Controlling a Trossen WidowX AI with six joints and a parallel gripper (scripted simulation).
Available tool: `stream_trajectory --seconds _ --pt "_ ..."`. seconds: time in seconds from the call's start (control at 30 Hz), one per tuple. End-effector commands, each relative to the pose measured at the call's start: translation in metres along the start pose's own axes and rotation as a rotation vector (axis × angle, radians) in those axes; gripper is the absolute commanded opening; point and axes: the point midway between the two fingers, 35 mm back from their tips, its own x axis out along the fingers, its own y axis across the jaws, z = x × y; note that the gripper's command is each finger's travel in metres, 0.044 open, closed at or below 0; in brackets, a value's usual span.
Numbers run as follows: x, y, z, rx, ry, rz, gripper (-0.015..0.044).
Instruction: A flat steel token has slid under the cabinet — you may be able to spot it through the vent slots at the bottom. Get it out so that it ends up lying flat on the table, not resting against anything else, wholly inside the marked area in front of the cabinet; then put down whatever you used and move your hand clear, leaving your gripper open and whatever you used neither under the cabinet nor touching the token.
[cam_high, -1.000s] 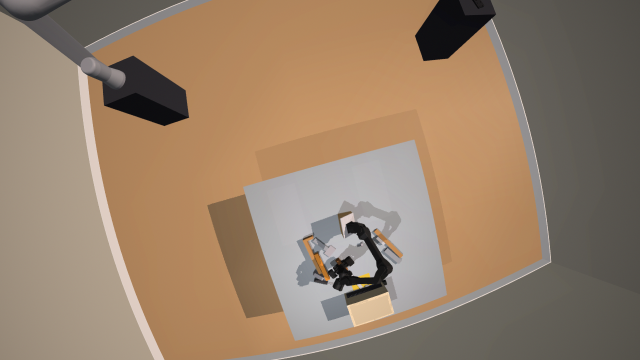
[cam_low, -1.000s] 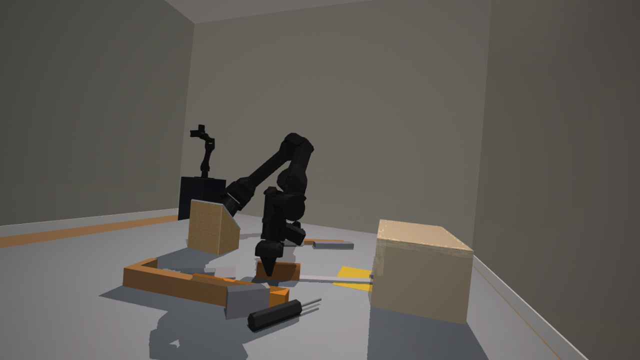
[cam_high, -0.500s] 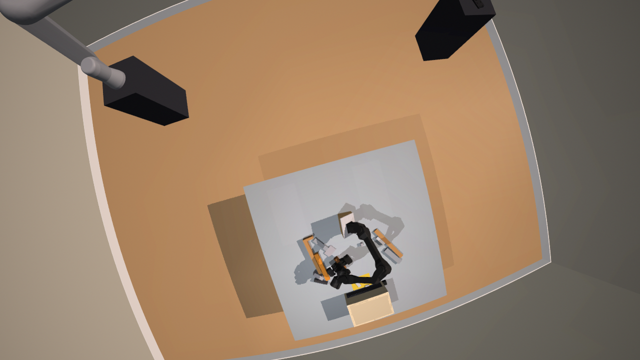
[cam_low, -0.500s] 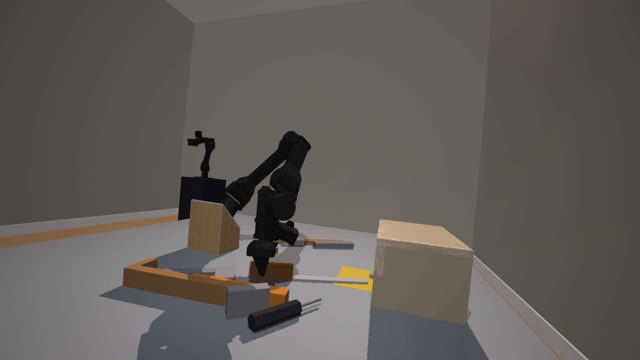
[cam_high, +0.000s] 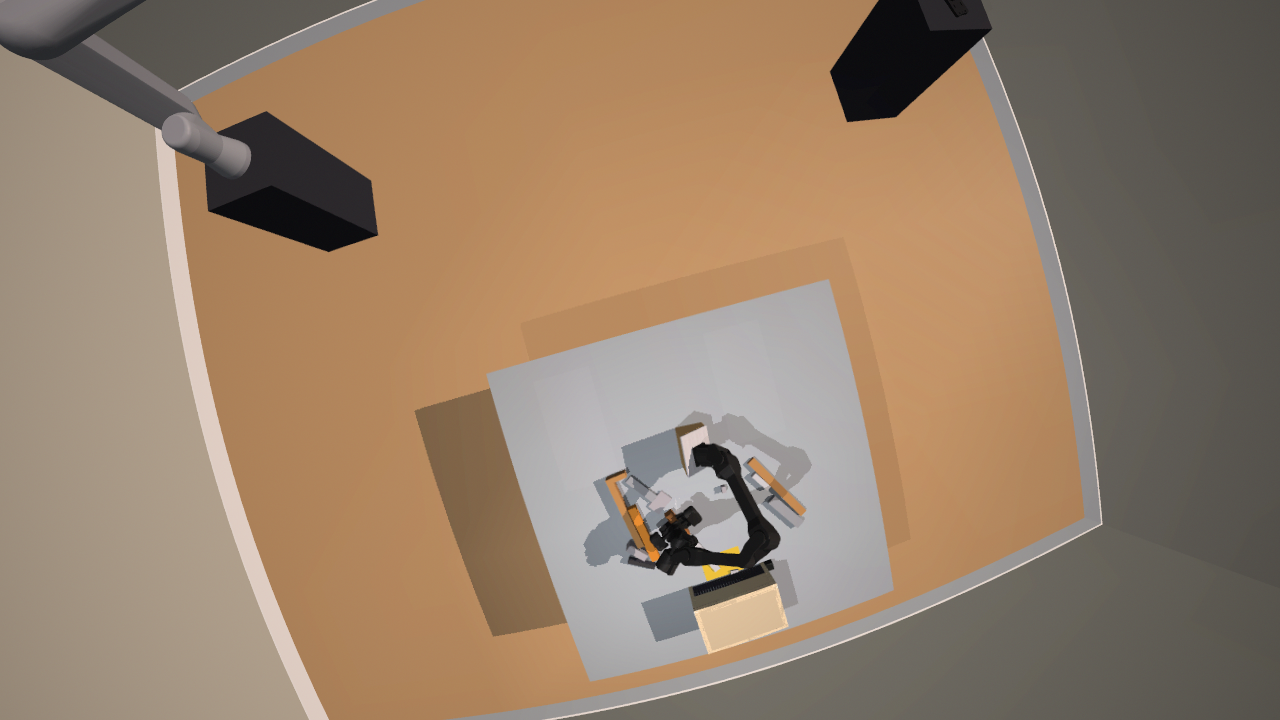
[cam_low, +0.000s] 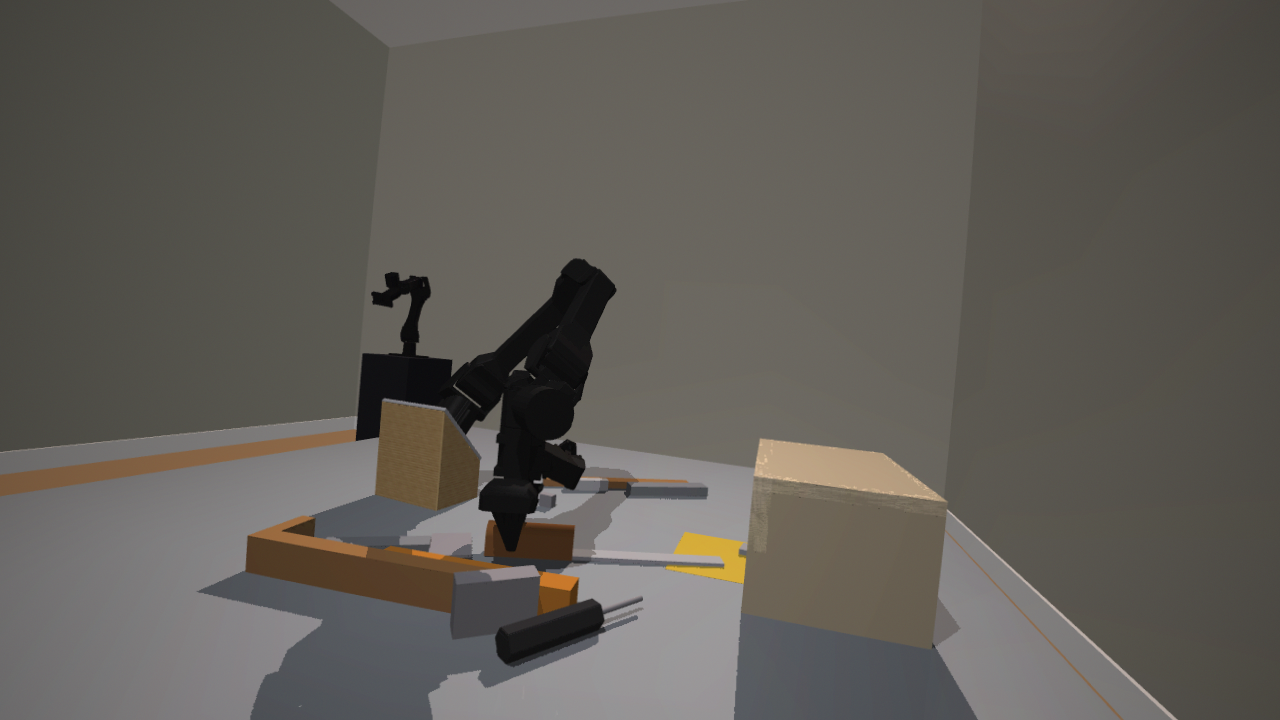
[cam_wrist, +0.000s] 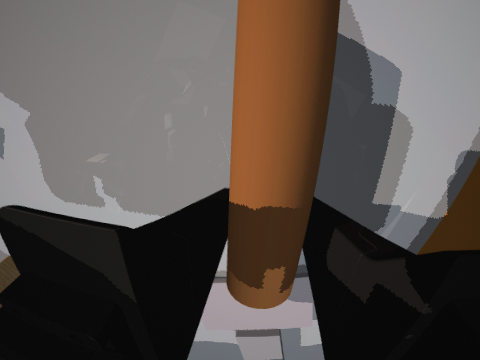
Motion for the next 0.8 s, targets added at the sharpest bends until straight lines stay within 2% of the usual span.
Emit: stream_trajectory --seconds 0.0,0.77 --pt "-0.001 -0.003 -0.002 -0.022 -0.002 -0.001 0.0" --pt "-0.002 -0.025 -0.011 -0.128 -0.001 -0.003 0.0"
